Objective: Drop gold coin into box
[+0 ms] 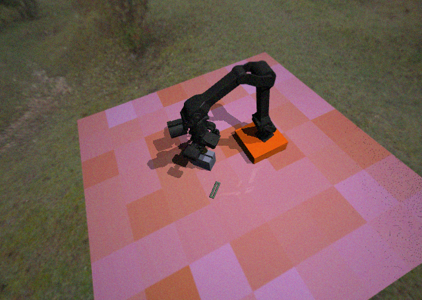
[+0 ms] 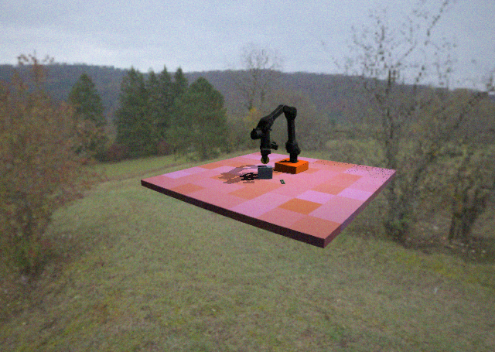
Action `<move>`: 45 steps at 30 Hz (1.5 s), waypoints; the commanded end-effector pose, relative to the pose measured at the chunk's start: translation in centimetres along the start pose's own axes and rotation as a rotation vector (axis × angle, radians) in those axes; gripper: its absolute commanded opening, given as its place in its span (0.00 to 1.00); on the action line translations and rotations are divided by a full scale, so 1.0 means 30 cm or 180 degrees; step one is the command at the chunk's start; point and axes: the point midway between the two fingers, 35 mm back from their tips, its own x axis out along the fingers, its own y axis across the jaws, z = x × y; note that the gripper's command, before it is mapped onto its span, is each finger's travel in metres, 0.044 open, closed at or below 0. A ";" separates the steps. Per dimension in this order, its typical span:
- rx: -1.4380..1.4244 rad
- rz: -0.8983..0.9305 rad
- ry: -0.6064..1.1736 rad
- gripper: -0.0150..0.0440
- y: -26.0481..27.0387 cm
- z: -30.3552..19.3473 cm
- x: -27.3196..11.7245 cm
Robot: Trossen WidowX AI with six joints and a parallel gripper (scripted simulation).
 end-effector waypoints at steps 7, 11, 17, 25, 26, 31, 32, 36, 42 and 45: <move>0.0004 0.0005 -0.0004 0.25 -0.002 -0.002 0.018; 0.0000 0.0005 -0.0004 0.25 -0.001 -0.001 0.024; -0.0001 0.0005 -0.0005 0.25 0.001 0.001 0.031; 0.0000 0.0005 -0.0005 0.25 0.001 0.001 0.040; 0.0000 0.0005 -0.0005 0.25 0.001 0.001 0.041; -0.0004 0.0002 -0.0003 0.30 -0.001 -0.001 0.040; -0.0004 0.0002 -0.0003 0.34 -0.001 -0.001 0.040; -0.0004 0.0002 -0.0003 0.52 -0.001 -0.001 0.040; -0.0004 0.0002 -0.0003 0.53 -0.001 -0.001 0.040; -0.0004 0.0002 -0.0003 0.53 -0.001 -0.001 0.040</move>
